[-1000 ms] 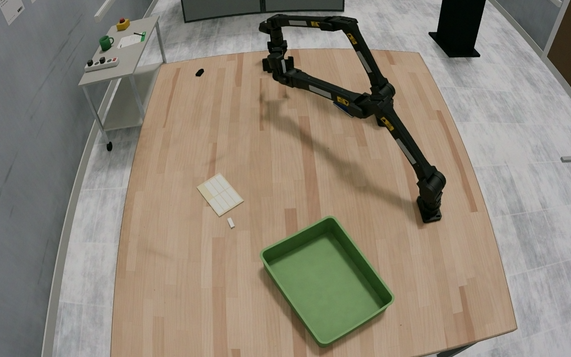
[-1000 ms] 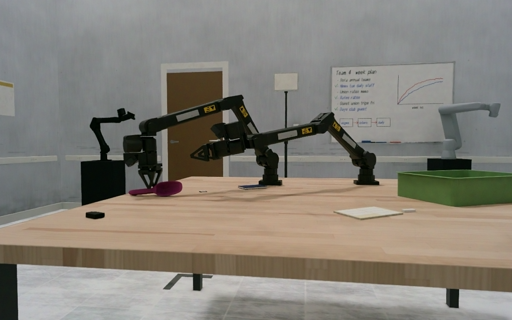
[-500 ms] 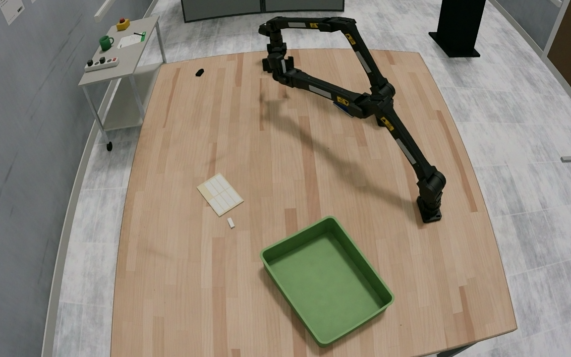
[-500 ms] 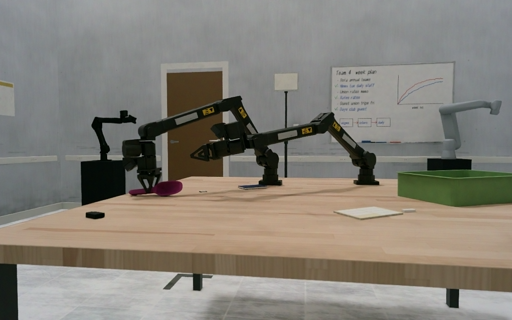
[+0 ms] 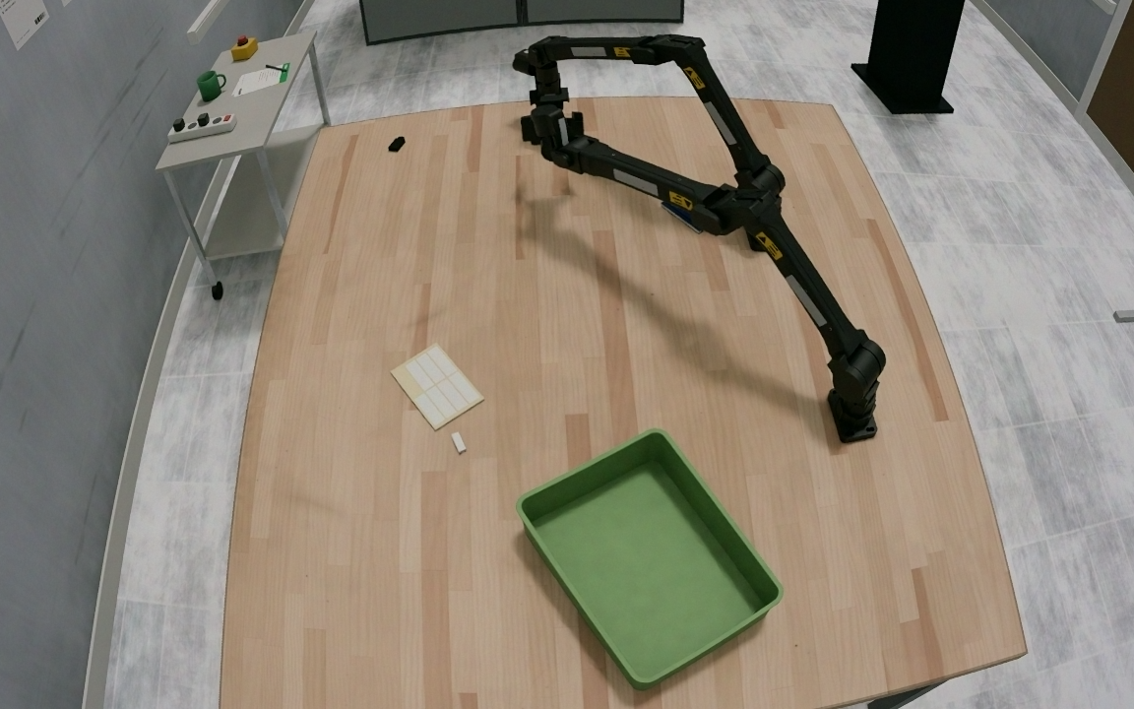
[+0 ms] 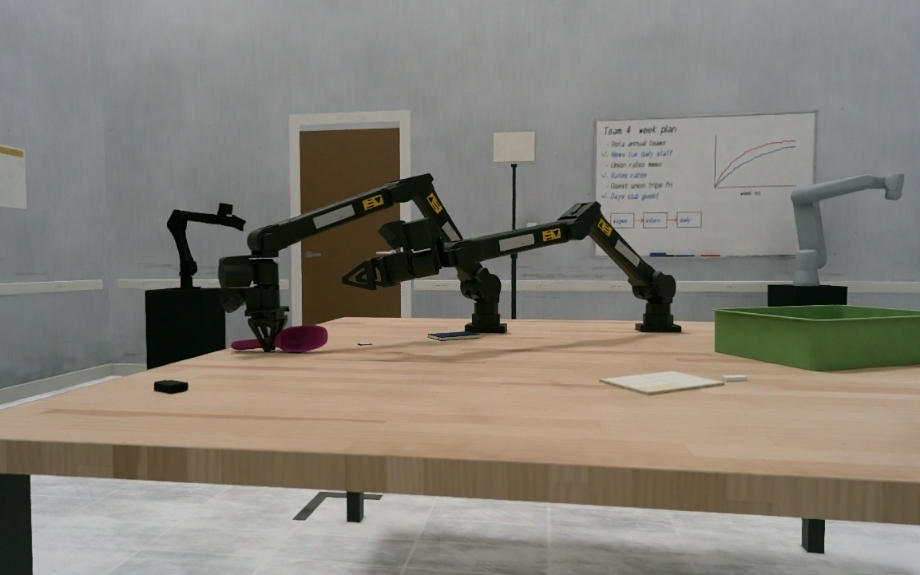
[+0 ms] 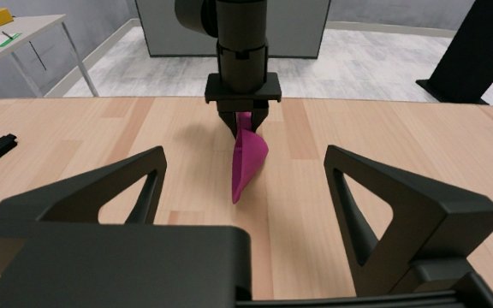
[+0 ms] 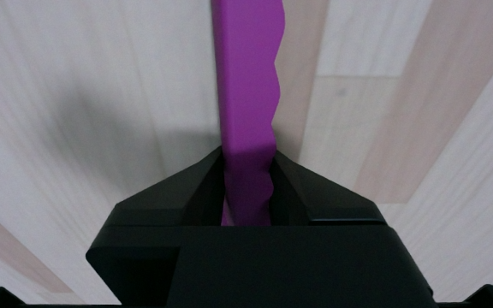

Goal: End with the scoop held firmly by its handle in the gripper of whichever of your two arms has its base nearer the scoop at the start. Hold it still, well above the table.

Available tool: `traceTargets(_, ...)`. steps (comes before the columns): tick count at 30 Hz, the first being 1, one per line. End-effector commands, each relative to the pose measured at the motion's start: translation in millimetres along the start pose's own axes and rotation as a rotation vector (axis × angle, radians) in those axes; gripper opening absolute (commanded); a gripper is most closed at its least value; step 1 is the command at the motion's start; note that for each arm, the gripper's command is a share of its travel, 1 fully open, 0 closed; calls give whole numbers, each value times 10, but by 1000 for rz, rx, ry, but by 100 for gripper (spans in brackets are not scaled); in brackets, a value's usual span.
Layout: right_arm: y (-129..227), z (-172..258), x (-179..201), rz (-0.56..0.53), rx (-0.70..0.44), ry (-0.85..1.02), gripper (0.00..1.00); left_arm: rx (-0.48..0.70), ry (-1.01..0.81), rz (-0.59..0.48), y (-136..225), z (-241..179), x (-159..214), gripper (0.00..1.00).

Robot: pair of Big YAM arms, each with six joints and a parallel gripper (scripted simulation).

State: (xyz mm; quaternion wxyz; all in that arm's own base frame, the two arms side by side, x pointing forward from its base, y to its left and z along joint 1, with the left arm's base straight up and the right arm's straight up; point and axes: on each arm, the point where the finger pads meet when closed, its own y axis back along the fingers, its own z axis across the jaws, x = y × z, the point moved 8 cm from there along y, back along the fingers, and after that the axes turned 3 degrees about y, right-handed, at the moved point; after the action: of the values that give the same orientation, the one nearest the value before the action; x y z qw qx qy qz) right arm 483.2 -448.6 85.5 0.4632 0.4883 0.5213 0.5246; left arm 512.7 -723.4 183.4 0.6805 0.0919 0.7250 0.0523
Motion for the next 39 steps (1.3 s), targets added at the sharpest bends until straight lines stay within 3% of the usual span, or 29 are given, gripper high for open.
traceTargets(1,279,28,-25,-54,-43,-2,14,4,-33,-41,-15,44,-272,100)
traceTargets(3,279,28,-25,-54,-43,-2,14,4,-33,-41,-15,44,-272,100)
traceTargets(5,268,17,-18,-52,-41,-2,8,4,-33,-41,-15,44,-272,100)
traceTargets(6,238,-5,4,-42,-32,-2,0,4,-33,-41,-15,44,-272,100)
traceTargets(14,1038,36,-47,-75,-61,-2,0,4,-33,-41,-15,44,-272,100)
traceTargets(23,1378,6,-32,-77,-63,-3,0,4,-33,-41,-15,44,-272,100)
traceTargets(39,1207,-13,-14,-41,-31,-2,0,4,-33,-41,-15,44,-272,100)
